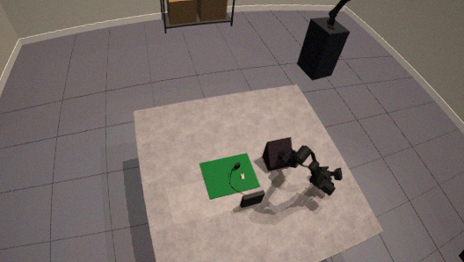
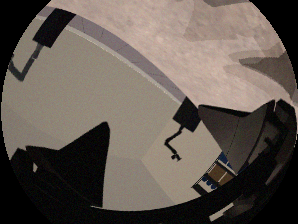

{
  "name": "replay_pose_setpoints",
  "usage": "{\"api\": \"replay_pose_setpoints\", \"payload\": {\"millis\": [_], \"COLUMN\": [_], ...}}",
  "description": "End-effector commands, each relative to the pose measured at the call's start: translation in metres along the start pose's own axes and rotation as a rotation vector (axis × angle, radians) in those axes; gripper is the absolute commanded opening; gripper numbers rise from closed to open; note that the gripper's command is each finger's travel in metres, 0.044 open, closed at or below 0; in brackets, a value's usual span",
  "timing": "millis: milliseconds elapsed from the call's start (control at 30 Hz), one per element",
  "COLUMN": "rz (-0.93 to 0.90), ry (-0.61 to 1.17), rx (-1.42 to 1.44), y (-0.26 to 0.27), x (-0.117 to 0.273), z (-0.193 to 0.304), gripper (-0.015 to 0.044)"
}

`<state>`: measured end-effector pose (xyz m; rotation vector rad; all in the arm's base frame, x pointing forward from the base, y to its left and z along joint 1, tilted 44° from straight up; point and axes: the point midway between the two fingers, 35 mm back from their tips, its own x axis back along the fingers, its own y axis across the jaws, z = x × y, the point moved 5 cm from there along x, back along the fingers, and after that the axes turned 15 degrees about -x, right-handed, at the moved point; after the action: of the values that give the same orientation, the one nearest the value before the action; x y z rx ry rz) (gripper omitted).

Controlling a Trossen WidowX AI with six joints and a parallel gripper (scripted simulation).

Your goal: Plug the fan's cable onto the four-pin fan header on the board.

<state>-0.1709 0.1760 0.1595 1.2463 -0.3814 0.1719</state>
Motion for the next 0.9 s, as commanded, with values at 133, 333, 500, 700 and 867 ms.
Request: {"api": "replay_pose_setpoints", "payload": {"millis": [133, 333, 500, 700, 867], "rz": [-0.074, -0.108, -0.118, -0.095, -0.044], "ry": [-0.252, -0.466, -0.649, -0.866, -1.031], "rx": [0.166, 0.208, 0.241, 0.28, 0.31], "y": [0.04, 0.058, 0.069, 0.075, 0.071], "x": [0.045, 0.097, 0.144, 0.203, 0.246], "z": [-0.042, -0.071, -0.086, -0.095, -0.098], "gripper": [0.044, 0.044, 0.044, 0.044, 0.044]}}
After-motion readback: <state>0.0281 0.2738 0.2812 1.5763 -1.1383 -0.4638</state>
